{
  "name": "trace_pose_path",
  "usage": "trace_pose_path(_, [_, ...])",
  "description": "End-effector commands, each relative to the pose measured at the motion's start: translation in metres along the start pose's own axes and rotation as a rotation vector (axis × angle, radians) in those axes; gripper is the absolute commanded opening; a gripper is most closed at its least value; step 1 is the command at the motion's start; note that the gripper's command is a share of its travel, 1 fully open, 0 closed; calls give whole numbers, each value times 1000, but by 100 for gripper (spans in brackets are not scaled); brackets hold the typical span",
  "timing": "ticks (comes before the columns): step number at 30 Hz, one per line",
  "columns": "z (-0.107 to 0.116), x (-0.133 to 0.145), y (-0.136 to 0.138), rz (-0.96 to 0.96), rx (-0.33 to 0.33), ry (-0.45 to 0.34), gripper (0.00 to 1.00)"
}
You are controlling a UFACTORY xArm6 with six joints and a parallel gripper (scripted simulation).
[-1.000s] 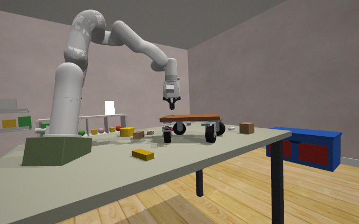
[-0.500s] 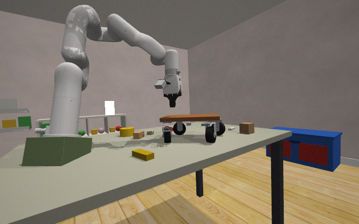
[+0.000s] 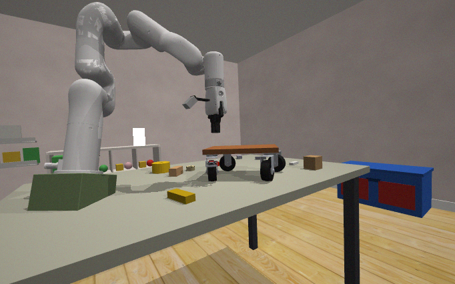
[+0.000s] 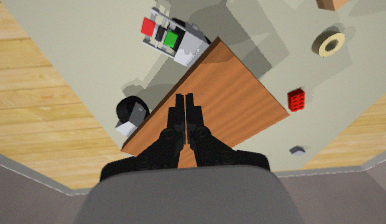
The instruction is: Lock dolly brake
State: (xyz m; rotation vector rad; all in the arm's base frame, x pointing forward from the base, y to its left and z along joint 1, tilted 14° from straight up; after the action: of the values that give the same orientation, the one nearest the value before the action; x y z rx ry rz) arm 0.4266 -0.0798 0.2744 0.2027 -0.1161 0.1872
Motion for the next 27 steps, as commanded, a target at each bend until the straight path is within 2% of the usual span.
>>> trace_pose_path(1, [8,-28,-25,-278,-4,-14,0])
trace_pose_path(3, [8,-28,-25,-284,-4,-14,0])
trace_pose_path(6, [10,-43,-36,-417,2,-19,0])
trace_pose_path(11, [11,-52,-42,-505,7,-23,0])
trace_pose_path(21, [11,-53,-43,-513,8,-23,0])
trace_pose_path(25, [3,-53,-43,-513,8,-23,0])
trace_pose_path(27, [-12,-52,-43,-513,8,-23,0])
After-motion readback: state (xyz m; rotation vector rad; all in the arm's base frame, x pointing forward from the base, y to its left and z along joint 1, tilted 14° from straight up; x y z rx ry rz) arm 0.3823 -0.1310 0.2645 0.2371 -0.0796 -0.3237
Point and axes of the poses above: the point where the finger pads meet when closed, its own z axis back along the fingers, its own y axis across the jaws, x = y × z, the point moved 10 cm from there along z, back along the fingers, and after that the axes turned 2 degrees about z, right-handed, at the moved point
